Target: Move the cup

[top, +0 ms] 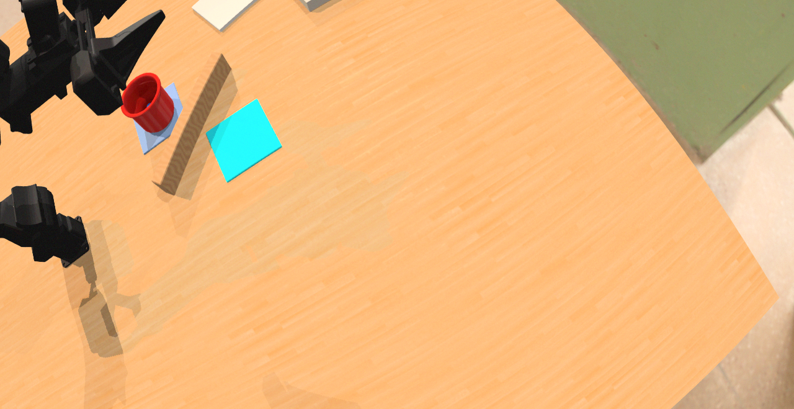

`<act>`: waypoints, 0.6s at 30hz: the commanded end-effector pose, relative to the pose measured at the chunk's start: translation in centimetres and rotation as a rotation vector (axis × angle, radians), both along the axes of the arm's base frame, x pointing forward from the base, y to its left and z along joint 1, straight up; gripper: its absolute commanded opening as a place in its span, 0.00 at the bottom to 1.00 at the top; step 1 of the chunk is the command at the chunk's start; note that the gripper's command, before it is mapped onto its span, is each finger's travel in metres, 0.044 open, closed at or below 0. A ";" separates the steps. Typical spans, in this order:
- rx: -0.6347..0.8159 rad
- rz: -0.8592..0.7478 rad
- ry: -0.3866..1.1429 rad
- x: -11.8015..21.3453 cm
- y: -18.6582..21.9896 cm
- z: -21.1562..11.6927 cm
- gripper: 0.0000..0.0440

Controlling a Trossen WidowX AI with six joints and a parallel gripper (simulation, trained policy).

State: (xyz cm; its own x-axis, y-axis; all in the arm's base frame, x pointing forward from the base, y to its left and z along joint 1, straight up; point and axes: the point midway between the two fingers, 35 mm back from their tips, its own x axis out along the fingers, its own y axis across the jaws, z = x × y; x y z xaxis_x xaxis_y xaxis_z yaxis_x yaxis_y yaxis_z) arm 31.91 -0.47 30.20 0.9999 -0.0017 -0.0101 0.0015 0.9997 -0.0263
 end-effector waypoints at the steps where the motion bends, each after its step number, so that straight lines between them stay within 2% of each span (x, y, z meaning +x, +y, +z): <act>1: 0.000 0.002 0.001 -0.1 0.1 0.0 0.85; 13: 0.015 0.016 0.065 -0.7 0.6 -0.3 0.14; 15: 0.025 0.016 0.085 -0.8 0.7 -0.5 0.08; 18: 0.044 0.022 0.111 -0.9 0.9 -0.6 0.09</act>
